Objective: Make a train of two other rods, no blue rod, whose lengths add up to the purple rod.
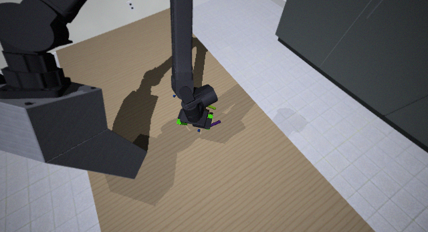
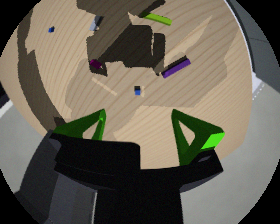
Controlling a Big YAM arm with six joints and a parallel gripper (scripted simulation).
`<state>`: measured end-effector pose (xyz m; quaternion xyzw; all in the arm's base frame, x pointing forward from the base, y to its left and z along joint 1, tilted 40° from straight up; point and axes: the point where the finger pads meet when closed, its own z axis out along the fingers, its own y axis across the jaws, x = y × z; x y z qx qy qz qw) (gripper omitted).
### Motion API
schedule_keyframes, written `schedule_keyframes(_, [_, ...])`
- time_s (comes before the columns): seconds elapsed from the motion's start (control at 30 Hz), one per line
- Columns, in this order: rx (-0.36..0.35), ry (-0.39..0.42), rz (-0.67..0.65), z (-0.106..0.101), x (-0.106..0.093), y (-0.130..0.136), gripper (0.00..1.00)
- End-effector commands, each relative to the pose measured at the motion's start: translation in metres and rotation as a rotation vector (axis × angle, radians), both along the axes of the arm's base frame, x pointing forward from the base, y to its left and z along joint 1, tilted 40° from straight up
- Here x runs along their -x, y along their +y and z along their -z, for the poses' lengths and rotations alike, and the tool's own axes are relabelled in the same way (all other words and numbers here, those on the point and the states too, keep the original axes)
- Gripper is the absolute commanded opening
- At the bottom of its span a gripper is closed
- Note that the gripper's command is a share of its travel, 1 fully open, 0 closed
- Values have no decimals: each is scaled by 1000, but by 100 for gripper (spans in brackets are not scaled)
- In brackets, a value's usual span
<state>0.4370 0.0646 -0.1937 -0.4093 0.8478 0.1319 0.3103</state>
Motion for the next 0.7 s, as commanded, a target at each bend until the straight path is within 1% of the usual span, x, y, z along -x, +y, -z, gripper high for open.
schedule_keyframes(0.0, [3,-21,5,-8,0,-6,100])
schedule_keyframes(0.27, [3,-21,5,-8,0,-6,100])
schedule_keyframes(0.3, [1,-20,0,-10,-1,0,100])
schedule_keyframes(0.33, [-2,2,-2,-12,1,9,100])
schedule_keyframes(0.37, [-1,3,-2,-18,-2,18,100])
schedule_keyframes(0.43, [-1,3,-2,-18,-2,18,100])
schedule_keyframes(0.53, [-1,1,-2,-49,-12,58,100])
schedule_keyframes(0.57, [-1,-4,-2,-50,-14,58,100])
schedule_keyframes(0.6, [-3,-8,-2,-58,-17,68,100])
schedule_keyframes(0.67, [-4,-8,-2,-63,-18,74,100])
